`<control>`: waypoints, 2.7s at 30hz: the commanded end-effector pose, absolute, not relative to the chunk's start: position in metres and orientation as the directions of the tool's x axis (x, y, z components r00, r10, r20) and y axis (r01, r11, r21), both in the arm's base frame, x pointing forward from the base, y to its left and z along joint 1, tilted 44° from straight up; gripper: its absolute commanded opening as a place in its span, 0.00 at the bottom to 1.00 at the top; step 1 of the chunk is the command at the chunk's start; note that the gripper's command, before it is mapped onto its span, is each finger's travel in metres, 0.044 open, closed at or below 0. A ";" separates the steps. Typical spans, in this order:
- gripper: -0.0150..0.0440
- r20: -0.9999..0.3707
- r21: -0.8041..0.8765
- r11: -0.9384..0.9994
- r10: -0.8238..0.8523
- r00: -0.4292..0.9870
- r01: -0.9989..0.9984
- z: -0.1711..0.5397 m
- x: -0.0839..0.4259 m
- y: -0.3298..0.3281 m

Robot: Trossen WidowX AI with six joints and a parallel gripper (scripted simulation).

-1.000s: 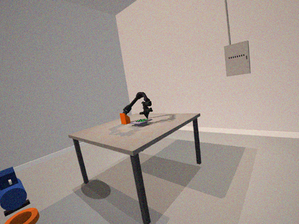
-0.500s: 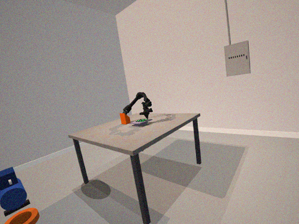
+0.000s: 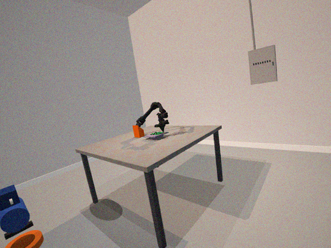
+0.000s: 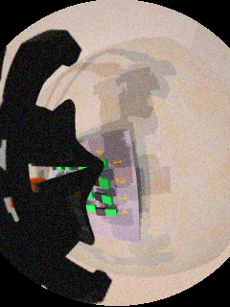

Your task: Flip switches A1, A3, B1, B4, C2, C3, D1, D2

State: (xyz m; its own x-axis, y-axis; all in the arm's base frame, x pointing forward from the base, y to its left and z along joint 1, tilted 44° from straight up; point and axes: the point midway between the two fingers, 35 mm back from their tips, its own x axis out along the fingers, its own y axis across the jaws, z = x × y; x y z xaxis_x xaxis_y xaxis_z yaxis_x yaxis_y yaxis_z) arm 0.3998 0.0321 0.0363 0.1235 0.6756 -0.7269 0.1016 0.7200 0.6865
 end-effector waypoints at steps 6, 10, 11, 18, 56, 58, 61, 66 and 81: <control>0.25 -0.724 0.690 0.716 0.679 0.125 0.105 0.036 0.400 0.033; 0.25 -0.724 0.690 0.716 0.679 0.125 0.105 0.035 0.400 0.034; 0.25 -0.724 0.690 0.716 0.679 0.125 0.105 0.035 0.400 0.034; 0.25 -0.724 0.690 0.716 0.679 0.125 0.105 0.034 0.401 0.034; 0.25 -0.727 0.685 0.720 0.670 0.150 0.106 0.042 0.385 -0.047; 0.25 -0.727 0.685 0.720 0.670 0.150 0.106 0.042 0.385 -0.047; 0.25 -0.727 0.687 0.719 0.675 0.128 0.106 0.020 0.390 -0.026; 0.25 -0.727 0.687 0.719 0.676 0.125 0.106 0.017 0.391 -0.023; 0.25 -0.726 0.687 0.719 0.676 0.125 0.105 0.004 0.393 -0.011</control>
